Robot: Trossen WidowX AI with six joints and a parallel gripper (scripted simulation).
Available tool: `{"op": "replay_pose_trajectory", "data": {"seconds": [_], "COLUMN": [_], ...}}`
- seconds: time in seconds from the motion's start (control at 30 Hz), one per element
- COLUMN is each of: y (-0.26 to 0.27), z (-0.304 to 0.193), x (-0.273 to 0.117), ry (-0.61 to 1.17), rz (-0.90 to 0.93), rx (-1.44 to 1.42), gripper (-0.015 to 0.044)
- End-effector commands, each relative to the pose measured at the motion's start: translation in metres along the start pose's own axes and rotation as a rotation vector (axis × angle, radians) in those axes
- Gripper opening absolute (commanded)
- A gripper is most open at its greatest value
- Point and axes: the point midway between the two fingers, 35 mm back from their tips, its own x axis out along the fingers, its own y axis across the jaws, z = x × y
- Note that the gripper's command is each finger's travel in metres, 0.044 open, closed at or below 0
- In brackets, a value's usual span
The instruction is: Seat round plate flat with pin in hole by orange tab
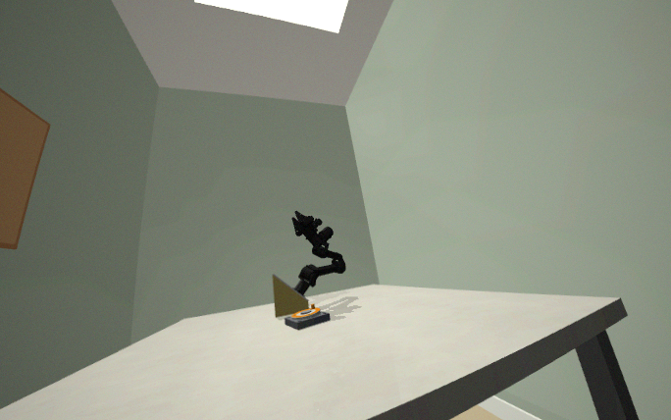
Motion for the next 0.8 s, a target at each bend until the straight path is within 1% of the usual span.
{"op": "replay_pose_trajectory", "data": {"seconds": [0.0, 0.07, 0.13, 0.23, 0.3, 0.37, 0.47, 0.5, 0.57, 0.6, 0.77], "y": [0.003, 0.026, 0.06, 0.101, 0.108, 0.125, 0.144, 0.148, 0.149, 0.15, 0.147], "z": [-0.002, -0.018, -0.046, -0.093, -0.103, -0.131, -0.174, -0.186, -0.193, -0.201, -0.231], "x": [0.001, 0.006, 0.007, -0.004, -0.008, -0.024, -0.059, -0.073, -0.082, -0.093, -0.167], "ry": [0.01, 0.088, 0.21, 0.402, 0.444, 0.564, 0.775, 0.848, 0.894, 0.952, 1.348], "rz": [0.012, 0.109, 0.262, 0.499, 0.55, 0.695, 0.935, 1.014, 1.062, 1.121, 1.473], "rx": [-0.013, -0.119, -0.267, -0.465, -0.502, -0.598, -0.728, -0.762, -0.78, -0.8, -0.852], "gripper": [0.0374, 0.0321, 0.0269, 0.019, 0.0137, 0.0085, 0.0006, 0.0, 0.0, 0.0, 0.0]}}
